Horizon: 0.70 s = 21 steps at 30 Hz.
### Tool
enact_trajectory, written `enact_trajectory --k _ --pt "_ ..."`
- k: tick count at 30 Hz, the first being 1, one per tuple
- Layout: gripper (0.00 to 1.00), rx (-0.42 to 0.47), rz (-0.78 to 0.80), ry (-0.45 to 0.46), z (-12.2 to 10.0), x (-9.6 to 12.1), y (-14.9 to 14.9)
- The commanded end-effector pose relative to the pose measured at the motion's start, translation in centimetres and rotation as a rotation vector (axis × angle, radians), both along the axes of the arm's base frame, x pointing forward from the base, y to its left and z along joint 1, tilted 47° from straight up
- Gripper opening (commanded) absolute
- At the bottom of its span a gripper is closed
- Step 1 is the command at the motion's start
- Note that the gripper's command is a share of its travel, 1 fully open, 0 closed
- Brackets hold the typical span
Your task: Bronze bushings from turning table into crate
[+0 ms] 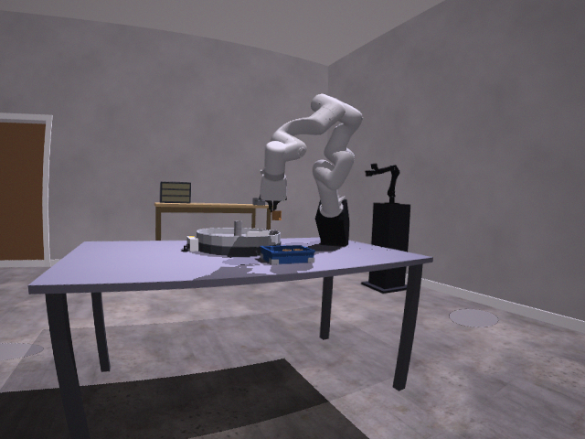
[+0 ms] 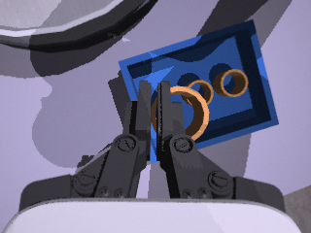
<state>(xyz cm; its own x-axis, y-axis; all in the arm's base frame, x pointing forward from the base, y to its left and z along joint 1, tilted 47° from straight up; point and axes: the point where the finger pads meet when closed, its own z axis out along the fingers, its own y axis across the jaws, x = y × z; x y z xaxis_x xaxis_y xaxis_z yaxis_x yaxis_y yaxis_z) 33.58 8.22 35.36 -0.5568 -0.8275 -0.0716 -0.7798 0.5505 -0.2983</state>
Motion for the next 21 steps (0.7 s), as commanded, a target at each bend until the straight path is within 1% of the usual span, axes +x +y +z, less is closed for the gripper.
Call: enact_trajectory --k 1,6,11,13,21 --pt "0.0 0.001 -0.001 -0.003 -0.1 0.2 0.1" --pt "0.0 0.001 -0.001 -0.003 -1.1 1.1 0.8" --pt "0.0 0.001 -0.001 -0.003 -3.0 2.7 2.1" --pt "0.0 0.001 -0.001 -0.003 -3.0 2.7 2.1" --pt "0.0 0.001 -0.001 -0.003 -6.1 5.3 4.1"
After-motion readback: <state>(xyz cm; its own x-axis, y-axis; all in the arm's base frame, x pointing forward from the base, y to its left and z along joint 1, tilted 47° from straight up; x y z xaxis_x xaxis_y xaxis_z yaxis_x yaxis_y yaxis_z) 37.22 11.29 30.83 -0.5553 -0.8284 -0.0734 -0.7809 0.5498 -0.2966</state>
